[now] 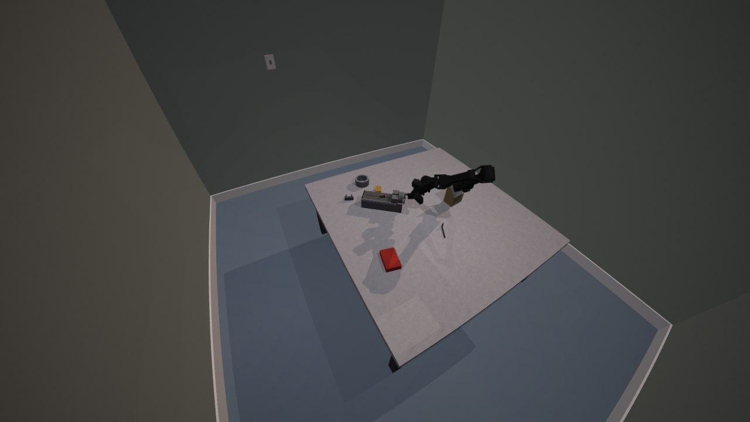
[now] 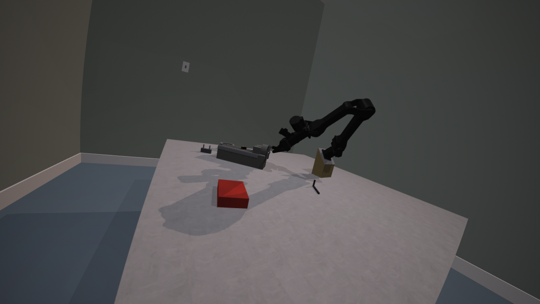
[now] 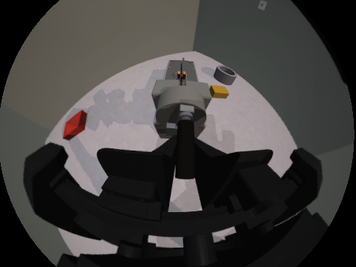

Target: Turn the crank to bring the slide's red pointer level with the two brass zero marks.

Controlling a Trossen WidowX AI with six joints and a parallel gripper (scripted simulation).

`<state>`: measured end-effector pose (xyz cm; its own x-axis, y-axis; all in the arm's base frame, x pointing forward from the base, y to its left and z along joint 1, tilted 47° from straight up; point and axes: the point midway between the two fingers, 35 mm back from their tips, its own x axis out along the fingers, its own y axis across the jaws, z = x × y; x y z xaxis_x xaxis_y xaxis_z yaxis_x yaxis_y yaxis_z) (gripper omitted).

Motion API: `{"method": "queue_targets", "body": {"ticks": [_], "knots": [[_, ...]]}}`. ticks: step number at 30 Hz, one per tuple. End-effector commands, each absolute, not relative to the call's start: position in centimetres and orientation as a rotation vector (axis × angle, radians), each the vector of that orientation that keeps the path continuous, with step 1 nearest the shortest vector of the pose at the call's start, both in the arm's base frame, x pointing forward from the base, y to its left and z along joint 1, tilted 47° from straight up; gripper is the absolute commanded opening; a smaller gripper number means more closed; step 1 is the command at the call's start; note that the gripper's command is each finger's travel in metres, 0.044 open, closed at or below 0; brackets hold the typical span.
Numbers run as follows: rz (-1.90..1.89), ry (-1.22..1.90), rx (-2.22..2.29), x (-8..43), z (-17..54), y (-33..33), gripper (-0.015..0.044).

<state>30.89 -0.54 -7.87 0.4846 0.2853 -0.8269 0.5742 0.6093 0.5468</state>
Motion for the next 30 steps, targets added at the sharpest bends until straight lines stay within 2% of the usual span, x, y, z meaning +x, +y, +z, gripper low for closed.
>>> {"method": "queue_targets", "body": {"ticks": [1, 30], "knots": [[-0.24, 1.1, 0.94, 30.33, -8.42, -1.02, 0.0], [-0.24, 1.1, 0.94, 29.93, -9.06, -1.13, 0.0]]}}
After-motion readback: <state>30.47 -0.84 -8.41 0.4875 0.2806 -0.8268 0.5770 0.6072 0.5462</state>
